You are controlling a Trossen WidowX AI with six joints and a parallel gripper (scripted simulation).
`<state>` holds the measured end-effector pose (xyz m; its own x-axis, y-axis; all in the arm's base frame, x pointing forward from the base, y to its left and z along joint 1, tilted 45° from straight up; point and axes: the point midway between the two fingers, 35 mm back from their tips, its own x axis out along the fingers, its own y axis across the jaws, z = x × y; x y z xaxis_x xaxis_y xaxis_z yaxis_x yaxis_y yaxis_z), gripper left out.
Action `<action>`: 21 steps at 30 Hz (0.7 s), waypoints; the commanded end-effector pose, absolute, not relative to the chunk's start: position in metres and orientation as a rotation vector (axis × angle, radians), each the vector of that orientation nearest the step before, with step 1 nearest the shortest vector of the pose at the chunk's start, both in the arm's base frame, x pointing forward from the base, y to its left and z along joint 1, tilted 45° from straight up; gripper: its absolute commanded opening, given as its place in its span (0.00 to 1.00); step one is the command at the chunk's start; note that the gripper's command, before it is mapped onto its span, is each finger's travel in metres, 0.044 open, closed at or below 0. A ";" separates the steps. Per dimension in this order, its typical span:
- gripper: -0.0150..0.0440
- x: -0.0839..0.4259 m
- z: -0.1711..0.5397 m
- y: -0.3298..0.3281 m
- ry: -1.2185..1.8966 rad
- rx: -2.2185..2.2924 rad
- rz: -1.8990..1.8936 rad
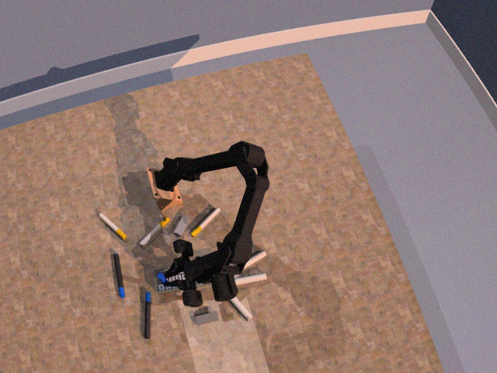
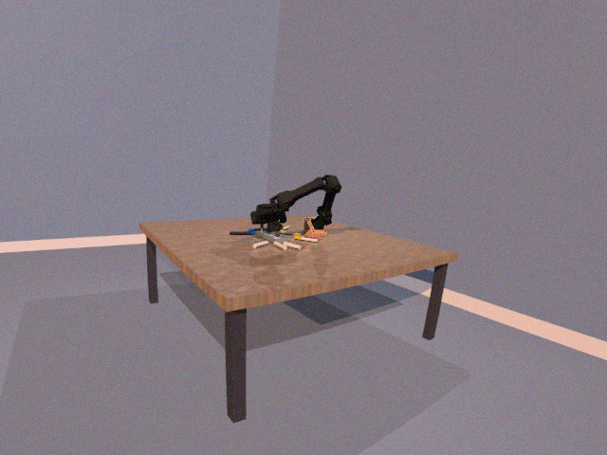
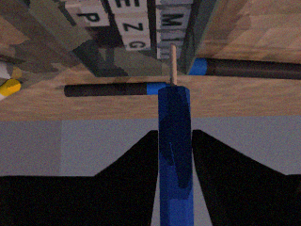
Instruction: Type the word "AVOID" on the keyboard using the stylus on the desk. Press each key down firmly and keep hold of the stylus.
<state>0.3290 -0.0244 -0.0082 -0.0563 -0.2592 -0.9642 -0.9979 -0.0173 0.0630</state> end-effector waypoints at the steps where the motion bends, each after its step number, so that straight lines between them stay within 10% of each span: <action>1: 0.39 0.329 -0.011 -0.023 1.437 -1.387 1.137; 21: 0.39 0.329 -0.012 -0.022 1.437 -1.387 1.137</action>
<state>0.3285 -0.0215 -0.0118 -0.0572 -0.2599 -0.9639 -0.9979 -0.0156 0.0634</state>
